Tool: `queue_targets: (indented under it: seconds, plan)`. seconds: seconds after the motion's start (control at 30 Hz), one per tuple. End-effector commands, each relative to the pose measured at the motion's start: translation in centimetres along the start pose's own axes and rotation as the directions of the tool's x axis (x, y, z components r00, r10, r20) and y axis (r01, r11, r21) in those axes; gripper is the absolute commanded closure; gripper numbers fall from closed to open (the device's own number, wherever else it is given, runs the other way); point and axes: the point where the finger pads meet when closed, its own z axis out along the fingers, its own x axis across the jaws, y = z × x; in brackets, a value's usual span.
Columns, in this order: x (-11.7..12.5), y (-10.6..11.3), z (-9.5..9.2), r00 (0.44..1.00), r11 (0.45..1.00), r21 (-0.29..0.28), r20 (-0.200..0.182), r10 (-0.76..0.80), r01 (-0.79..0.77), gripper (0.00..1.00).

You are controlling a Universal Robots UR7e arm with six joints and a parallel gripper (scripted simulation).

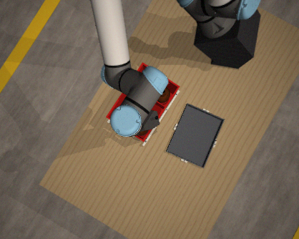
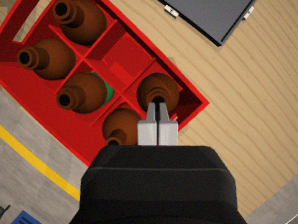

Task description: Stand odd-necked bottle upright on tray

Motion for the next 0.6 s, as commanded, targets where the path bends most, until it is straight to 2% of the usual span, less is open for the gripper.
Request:
queue_targets:
  seconds: [0.0,0.2,0.5,0.57]
  plan:
    - [-0.3,0.0,-0.1,1.000,1.000,0.000,-0.001,0.000,0.000,1.00]
    - [-3.8,-0.2,-0.2,1.000,1.000,0.003,-0.002,0.001,-0.001,1.00]
    - [-12.6,-2.8,-0.4,1.000,1.000,0.006,-0.003,0.002,-0.002,1.00]
    - [-12.6,-2.8,-0.4,1.000,1.000,0.006,-0.003,0.002,-0.002,1.00]
